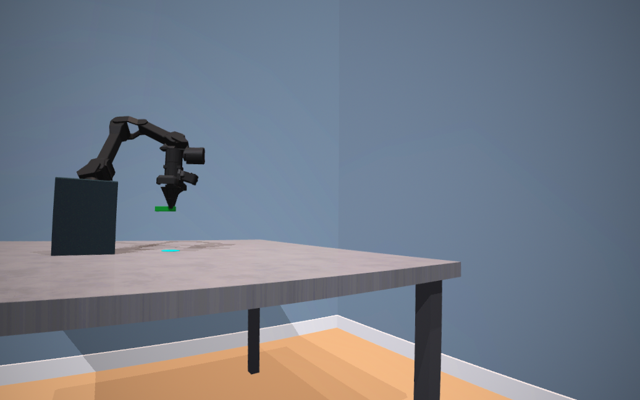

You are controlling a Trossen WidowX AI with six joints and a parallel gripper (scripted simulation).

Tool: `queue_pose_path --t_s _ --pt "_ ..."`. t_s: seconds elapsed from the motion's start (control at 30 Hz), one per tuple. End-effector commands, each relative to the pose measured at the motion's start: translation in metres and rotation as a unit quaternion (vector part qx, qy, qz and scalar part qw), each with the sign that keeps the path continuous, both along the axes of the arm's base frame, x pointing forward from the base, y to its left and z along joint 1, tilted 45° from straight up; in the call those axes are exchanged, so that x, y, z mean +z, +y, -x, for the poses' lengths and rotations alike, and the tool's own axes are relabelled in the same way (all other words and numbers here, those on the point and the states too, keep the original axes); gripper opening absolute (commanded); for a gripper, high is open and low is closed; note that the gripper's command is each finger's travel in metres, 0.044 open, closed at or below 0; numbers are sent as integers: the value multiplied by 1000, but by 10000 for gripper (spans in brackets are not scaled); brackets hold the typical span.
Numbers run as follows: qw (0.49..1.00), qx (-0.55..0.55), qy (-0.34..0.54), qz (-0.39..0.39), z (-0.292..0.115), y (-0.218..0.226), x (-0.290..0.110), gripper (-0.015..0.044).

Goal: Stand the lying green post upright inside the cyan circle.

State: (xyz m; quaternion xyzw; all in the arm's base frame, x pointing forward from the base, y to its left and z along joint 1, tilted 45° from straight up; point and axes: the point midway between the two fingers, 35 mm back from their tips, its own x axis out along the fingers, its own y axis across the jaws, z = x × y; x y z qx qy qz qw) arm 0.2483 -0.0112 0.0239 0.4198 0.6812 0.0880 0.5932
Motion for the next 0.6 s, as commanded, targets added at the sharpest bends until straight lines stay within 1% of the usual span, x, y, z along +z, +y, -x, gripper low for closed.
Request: queue_pose_path --t_s 0.0,0.57 --pt "1000 3 6 12 3 2 -3 23" --pt "998 10 18 65 9 8 -13 23"
